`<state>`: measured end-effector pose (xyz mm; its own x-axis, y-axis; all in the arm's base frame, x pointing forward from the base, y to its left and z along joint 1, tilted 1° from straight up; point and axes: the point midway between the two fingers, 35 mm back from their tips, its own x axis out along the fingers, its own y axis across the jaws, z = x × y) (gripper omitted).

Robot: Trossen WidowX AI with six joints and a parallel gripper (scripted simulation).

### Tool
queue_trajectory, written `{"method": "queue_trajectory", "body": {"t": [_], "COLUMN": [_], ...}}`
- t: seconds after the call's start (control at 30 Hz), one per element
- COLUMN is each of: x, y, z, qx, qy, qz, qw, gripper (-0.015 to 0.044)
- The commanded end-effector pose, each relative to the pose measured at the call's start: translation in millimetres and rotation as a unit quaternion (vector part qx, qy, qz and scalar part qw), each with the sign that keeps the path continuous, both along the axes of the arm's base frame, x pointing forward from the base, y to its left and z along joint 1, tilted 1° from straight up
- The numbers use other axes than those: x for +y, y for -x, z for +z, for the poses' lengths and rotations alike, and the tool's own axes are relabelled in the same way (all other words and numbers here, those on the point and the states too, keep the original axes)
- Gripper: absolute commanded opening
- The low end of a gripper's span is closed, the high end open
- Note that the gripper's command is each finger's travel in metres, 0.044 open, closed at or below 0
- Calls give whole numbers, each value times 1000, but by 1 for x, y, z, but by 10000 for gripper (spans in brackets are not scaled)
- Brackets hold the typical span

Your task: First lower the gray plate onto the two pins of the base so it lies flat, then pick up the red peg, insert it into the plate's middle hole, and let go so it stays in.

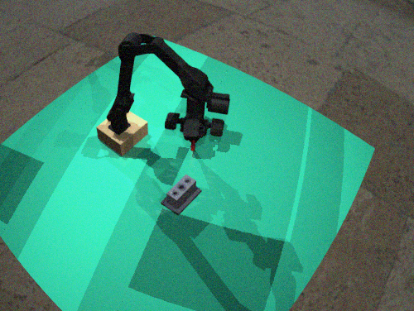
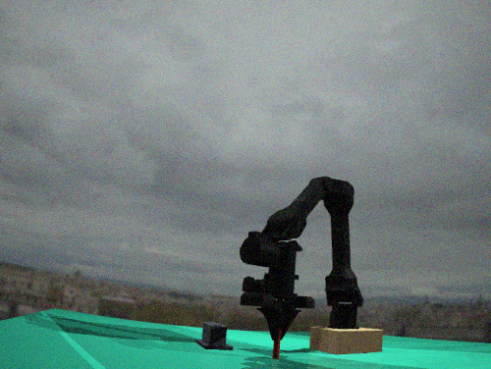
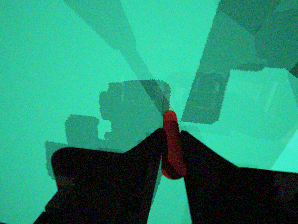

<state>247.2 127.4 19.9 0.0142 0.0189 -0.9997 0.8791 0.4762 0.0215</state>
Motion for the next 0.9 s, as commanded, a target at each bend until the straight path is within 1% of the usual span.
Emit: {"method": "queue_trajectory", "body": {"t": [0.0, 0.23, 0.87], "x": [1, 1, 2], "y": [0, -1, -6], "z": [0, 7, 65], "qx": [0, 0, 0], "qy": [-2, -2, -2], "qz": [-1, -1, -1], "qw": [1000, 1000, 1000], "gripper": [0, 0, 0]}}
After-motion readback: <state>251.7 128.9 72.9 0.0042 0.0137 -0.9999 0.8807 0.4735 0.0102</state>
